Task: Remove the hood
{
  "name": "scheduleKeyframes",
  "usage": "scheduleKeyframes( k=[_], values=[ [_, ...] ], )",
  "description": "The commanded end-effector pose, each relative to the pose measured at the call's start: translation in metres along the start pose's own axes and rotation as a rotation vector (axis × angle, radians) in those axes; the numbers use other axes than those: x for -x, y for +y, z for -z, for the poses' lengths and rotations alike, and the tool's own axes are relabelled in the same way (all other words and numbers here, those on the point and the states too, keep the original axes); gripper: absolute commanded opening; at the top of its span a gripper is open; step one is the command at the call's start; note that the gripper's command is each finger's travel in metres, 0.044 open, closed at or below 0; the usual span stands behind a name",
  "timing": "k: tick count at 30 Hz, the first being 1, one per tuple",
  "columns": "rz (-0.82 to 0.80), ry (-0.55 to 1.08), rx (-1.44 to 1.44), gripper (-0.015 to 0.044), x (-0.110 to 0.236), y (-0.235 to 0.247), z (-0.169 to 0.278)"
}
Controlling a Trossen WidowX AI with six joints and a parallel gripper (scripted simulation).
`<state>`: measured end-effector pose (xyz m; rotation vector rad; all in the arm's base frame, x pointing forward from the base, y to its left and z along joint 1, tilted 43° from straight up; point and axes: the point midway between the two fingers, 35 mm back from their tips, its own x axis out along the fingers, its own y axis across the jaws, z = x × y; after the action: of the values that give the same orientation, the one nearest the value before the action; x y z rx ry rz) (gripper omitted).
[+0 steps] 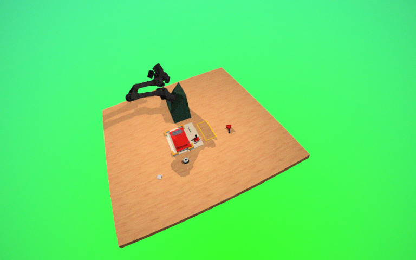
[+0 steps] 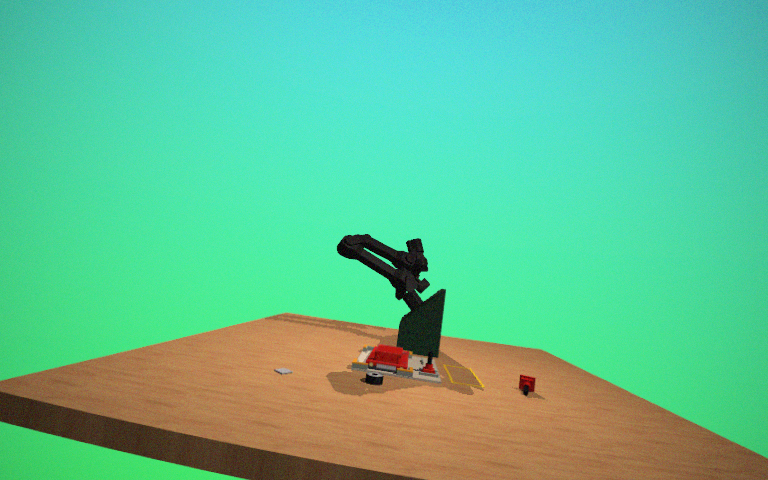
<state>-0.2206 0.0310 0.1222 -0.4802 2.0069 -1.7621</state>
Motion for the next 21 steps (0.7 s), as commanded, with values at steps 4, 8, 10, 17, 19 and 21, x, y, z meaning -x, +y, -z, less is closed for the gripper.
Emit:
scheduleKeyframes(
  k=[4, 8, 10, 17, 19, 21],
  values=[
    [-0.047, 0.121, -0.12, 0.0105, 0.011, 0.007, 0.026],
    [-0.104, 0.319, -0.315, 0.021, 0.035, 0.02, 0.064],
    [-0.124, 0.42, -0.414, 0.0263, 0.049, 0.027, 0.08],
    [-0.147, 0.78, -0.761, 0.044, 0.115, 0.054, 0.125],
    [-0.141, 0.885, -0.86, 0.044, 0.137, 0.062, 0.133],
    [-0.129, 0.99, -0.958, 0.044, 0.159, 0.07, 0.139]
  ],
)
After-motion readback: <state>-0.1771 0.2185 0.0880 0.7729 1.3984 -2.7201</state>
